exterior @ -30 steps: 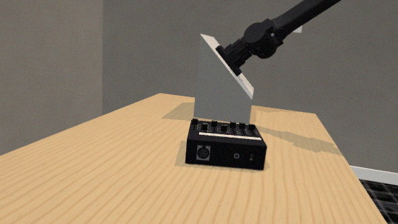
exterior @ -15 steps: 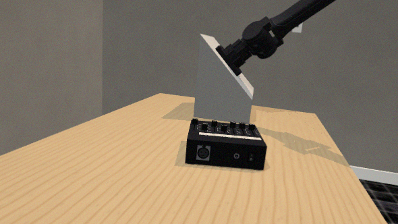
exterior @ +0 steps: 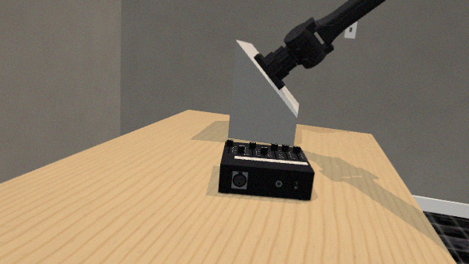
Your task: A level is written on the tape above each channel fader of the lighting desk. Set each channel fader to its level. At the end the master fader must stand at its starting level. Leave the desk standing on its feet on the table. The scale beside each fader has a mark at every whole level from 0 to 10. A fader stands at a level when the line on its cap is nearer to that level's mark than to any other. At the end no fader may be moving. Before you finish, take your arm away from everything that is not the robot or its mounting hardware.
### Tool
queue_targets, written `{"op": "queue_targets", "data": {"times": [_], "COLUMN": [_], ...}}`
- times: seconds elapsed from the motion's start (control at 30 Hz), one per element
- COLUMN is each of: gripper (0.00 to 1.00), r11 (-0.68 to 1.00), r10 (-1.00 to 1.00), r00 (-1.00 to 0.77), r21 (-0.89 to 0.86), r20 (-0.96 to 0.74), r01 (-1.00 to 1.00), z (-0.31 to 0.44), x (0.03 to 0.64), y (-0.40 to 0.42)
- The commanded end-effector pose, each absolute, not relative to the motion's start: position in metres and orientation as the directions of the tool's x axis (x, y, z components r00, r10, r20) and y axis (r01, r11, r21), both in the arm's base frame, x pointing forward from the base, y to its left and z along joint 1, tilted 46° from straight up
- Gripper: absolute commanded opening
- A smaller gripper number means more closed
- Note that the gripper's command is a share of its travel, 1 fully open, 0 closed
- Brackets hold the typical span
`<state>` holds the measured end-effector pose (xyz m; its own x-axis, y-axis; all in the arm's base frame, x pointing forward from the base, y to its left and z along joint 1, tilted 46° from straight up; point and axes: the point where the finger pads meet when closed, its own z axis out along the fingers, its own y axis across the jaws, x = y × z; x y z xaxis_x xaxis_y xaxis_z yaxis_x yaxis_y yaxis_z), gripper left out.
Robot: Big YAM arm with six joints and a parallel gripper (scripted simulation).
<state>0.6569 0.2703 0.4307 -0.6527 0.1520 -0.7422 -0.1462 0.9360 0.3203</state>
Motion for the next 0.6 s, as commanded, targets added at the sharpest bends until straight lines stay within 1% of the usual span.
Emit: {"op": "queue_targets", "data": {"times": [0.0, 0.03, 0.07, 0.1, 0.13, 0.17, 0.2, 0.23, 0.27, 0.3, 0.33, 0.37, 0.4, 0.43, 0.5, 0.57], "gripper": [1.00, 1.00, 1.00, 1.00, 1.00, 1.00, 1.00, 1.00, 1.00, 1.00, 1.00, 1.00, 1.00, 1.00, 1.00, 1.00], "r11": [0.909, 0.909, 0.883, 0.882, 0.859, 0.859, 0.825, 0.825, 0.785, 0.785, 0.739, 0.739, 0.688, 0.688, 0.597, 0.574], "r10": [0.306, 0.306, 0.366, 0.367, 0.417, 0.417, 0.474, 0.474, 0.529, 0.529, 0.582, 0.582, 0.630, 0.630, 0.693, 0.710], "r00": [-0.706, -0.706, -0.728, -0.723, -0.778, -0.778, -0.798, -0.798, -0.803, -0.803, -0.795, -0.795, -0.773, -0.773, -0.716, -0.695], "r21": [0.416, 0.416, 0.464, 0.467, 0.484, 0.483, 0.504, 0.504, 0.517, 0.517, 0.521, 0.520, 0.515, 0.515, 0.488, 0.479], "r20": [-0.639, -0.639, -0.580, -0.585, -0.470, -0.469, -0.373, -0.373, -0.275, -0.274, -0.175, -0.174, -0.075, -0.075, 0.086, 0.113], "r01": [0.018, 0.018, 0.074, 0.071, 0.169, 0.169, 0.254, 0.254, 0.341, 0.341, 0.427, 0.427, 0.511, 0.511, 0.637, 0.664], "z": [0.401, 0.401, 0.371, 0.377, 0.331, 0.328, 0.299, 0.294, 0.268, 0.263, 0.238, 0.235, 0.209, 0.208, 0.167, 0.163], "x": [0.664, 0.664, 0.664, 0.662, 0.654, 0.654, 0.645, 0.645, 0.634, 0.634, 0.620, 0.620, 0.605, 0.605, 0.573, 0.571], "y": [0.223, 0.223, 0.195, 0.194, 0.177, 0.175, 0.161, 0.156, 0.143, 0.138, 0.125, 0.121, 0.106, 0.105, 0.083, 0.079]}}
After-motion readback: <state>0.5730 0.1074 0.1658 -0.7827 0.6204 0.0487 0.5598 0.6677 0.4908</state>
